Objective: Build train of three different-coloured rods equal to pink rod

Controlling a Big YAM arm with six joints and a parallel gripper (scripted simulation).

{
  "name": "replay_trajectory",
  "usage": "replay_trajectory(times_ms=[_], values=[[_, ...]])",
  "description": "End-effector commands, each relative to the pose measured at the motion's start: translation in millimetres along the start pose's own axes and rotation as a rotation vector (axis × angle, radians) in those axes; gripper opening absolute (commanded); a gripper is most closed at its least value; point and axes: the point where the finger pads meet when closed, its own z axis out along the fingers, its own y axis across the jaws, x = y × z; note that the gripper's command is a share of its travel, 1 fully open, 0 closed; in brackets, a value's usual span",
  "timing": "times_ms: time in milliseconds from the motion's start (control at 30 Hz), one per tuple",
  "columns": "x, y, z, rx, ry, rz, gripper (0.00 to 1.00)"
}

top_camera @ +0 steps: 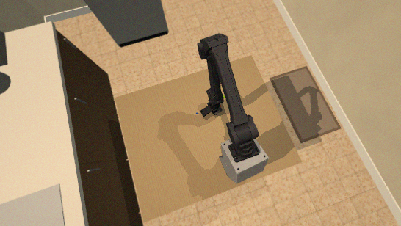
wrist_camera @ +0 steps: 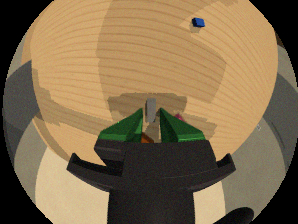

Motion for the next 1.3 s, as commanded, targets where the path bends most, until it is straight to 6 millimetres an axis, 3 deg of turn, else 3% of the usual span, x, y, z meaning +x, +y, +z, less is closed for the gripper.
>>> replay_trajectory(times_ms=[0,33,1133,1267], values=[[-1,0,-1,0.009,-0.002,-0.007,0.23],[-1,0,-1,0.009,-0.002,-0.007,0.04],[-1,0,-1,0.009,-0.002,-0.007,0.04],[-1,1,-13,0.005,-0.003,-0.007,0.04]])
